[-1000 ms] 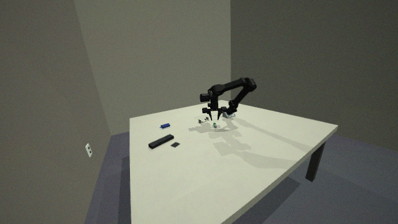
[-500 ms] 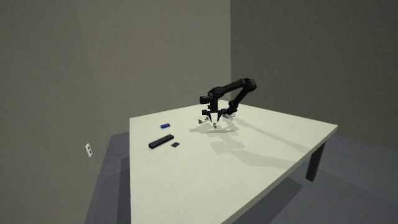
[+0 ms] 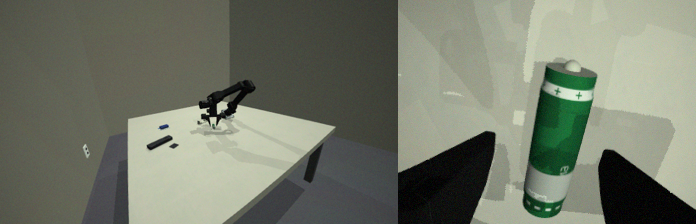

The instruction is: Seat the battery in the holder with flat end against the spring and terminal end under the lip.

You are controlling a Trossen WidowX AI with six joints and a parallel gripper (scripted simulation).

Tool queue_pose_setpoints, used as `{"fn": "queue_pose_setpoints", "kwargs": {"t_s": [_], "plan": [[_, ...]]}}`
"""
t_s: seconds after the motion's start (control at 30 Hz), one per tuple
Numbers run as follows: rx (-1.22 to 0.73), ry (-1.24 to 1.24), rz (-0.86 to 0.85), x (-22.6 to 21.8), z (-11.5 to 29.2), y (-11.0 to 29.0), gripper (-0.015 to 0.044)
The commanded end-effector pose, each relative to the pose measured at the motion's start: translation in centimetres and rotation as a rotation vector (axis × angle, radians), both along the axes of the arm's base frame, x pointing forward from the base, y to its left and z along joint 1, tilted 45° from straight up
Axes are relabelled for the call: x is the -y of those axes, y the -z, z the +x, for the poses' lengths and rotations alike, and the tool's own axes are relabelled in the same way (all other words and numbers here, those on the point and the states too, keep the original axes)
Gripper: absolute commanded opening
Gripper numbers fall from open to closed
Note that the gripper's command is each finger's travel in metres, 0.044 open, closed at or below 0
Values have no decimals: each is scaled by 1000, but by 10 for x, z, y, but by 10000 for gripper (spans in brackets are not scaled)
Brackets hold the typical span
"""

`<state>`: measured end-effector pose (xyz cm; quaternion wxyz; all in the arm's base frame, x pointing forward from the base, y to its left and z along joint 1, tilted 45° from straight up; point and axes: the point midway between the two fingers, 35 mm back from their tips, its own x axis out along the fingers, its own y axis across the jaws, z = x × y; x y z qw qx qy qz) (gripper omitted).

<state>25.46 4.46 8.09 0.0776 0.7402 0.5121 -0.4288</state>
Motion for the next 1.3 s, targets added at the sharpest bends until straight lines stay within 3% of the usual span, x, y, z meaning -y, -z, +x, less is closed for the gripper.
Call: {"fn": "queue_pose_setpoints", "kwargs": {"t_s": [0.0, 0.1, 0.27, 0.4, 0.93, 1.27], "plan": [[-8, 2, 7, -5, -2, 5, 223], [-8, 2, 7, -7, -1, 7, 223], [-8, 2, 7, -7, -1, 7, 91], [-8, 2, 7, -7, -1, 7, 65], [-4, -3, 4, 28, -6, -28, 61], [262, -277, -47, 49, 0, -16, 61]]}}
